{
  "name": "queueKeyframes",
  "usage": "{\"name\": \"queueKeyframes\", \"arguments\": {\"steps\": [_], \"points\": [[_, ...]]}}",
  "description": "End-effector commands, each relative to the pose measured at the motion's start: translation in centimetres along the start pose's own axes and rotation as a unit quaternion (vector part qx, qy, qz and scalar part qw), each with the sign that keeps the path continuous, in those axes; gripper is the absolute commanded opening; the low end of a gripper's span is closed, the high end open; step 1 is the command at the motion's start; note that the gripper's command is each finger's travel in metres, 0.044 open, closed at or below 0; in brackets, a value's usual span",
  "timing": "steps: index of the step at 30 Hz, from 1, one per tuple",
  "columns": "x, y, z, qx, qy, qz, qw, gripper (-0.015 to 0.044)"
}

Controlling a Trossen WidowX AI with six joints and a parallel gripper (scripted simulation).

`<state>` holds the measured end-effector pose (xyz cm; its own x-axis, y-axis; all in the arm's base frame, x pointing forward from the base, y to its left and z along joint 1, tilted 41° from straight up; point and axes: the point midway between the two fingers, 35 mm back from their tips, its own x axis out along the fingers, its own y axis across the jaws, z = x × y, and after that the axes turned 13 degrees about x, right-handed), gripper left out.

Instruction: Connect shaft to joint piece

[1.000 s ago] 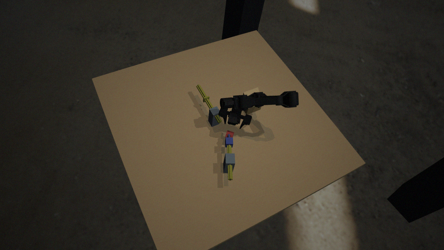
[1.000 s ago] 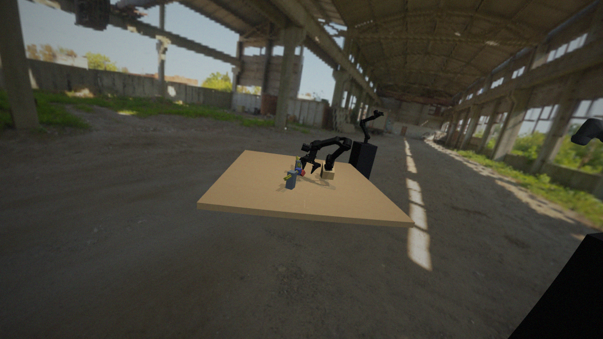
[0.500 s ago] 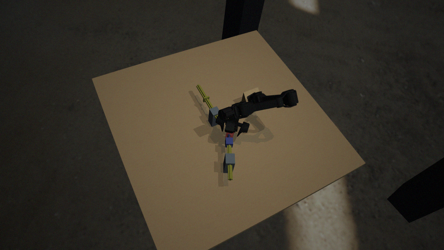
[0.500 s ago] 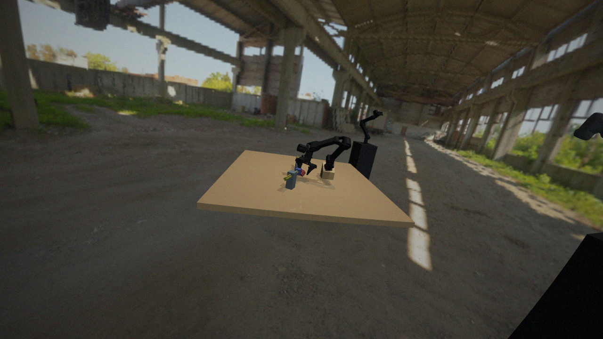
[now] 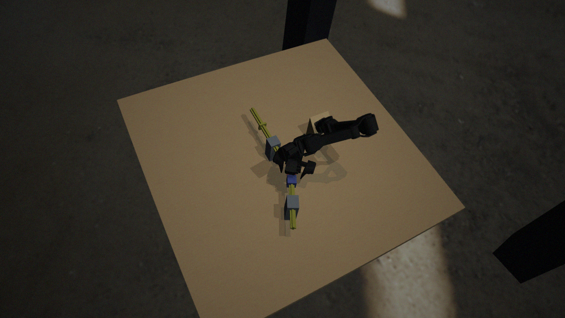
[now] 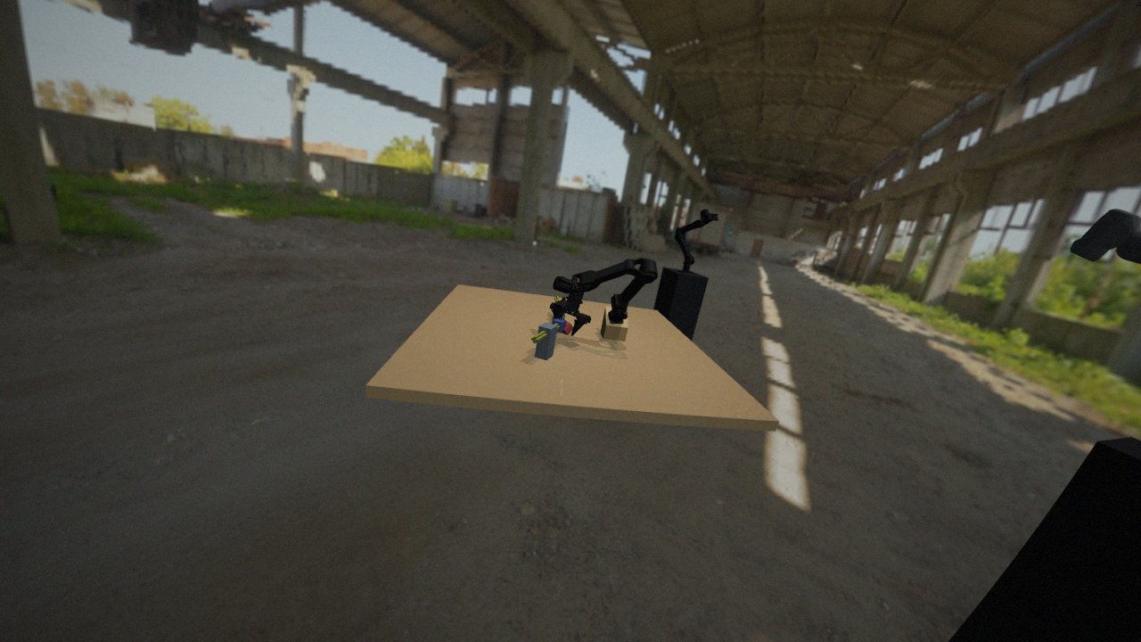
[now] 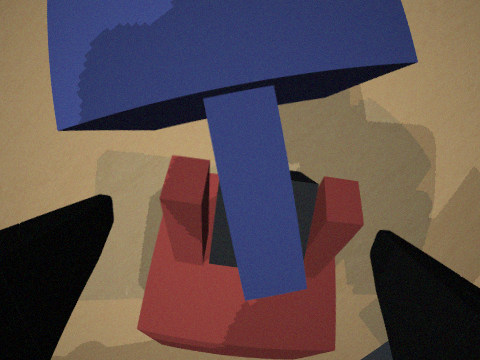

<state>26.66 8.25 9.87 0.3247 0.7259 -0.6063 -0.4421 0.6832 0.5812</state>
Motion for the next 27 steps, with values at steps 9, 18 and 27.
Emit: {"name": "queueKeyframes", "arguments": {"steps": [9,18,27], "points": [[1.9,0.0,-0.4,0.005,0.004,0.001,1.0,0.044],[1.9,0.0,-0.4,0.005,0.004,0.001,1.0,0.0204],[1.9,0.0,-0.4,0.005,0.004,0.001,1.0,0.0182]]}}
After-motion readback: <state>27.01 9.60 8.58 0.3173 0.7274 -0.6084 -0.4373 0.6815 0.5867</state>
